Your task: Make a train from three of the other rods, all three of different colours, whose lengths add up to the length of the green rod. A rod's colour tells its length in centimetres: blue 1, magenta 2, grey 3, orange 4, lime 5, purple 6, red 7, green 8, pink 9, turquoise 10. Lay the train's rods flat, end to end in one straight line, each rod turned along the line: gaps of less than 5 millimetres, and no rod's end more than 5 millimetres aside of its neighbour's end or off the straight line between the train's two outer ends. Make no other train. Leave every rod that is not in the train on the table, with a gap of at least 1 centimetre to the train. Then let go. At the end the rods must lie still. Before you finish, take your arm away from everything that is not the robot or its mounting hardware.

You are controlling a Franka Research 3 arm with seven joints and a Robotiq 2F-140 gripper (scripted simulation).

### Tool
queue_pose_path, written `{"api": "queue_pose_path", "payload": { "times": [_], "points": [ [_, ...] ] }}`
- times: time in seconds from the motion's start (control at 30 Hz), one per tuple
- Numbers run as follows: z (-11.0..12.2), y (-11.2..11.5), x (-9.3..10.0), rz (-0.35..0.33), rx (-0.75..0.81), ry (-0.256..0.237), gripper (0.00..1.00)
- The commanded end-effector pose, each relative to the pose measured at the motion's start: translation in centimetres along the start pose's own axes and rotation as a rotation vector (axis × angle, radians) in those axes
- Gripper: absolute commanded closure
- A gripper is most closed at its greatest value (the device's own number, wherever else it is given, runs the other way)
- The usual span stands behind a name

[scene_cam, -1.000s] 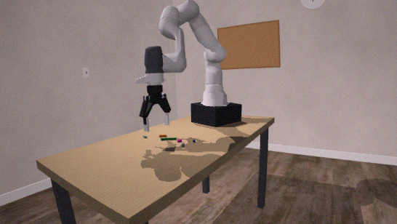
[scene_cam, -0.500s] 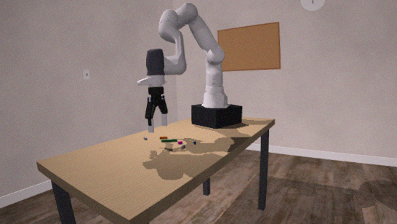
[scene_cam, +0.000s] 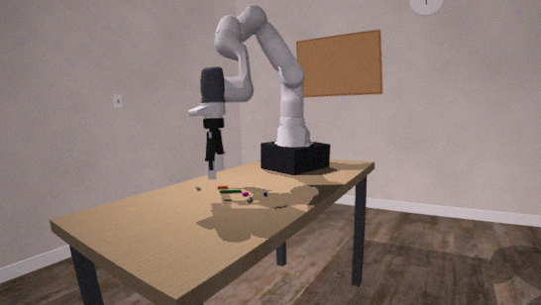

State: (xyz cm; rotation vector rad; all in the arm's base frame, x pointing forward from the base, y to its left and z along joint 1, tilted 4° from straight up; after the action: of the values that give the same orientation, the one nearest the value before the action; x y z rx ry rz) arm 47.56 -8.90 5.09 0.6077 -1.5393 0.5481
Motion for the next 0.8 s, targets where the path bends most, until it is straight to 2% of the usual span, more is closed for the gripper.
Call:
{"api": "queue_pose_path", "payload": {
  "times": [0.0, 0.17, 0.77],
  "points": [
    [0.5, 0.2, -0.1, -0.014, 0.167, 0.002, 0.0],
    [0.8, 0.3, -0.1, -0.014, 0.22, 0.002, 0.0],
    [2.5, 1.0, -0.1, -0.013, 0.557, -0.001, 0.0]
  ]
}}
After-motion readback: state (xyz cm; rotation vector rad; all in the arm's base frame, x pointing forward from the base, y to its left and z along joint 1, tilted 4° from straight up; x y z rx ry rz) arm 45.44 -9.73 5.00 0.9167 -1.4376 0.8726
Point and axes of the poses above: the point where the finger pads meet when closed, its own x axis back along the fingers, its own z axis across the jaws, y = z × x, the point moved 9 cm from there along x, back along the fingers, and after that the axes turned 14 degrees about x, right-handed, at the moved point
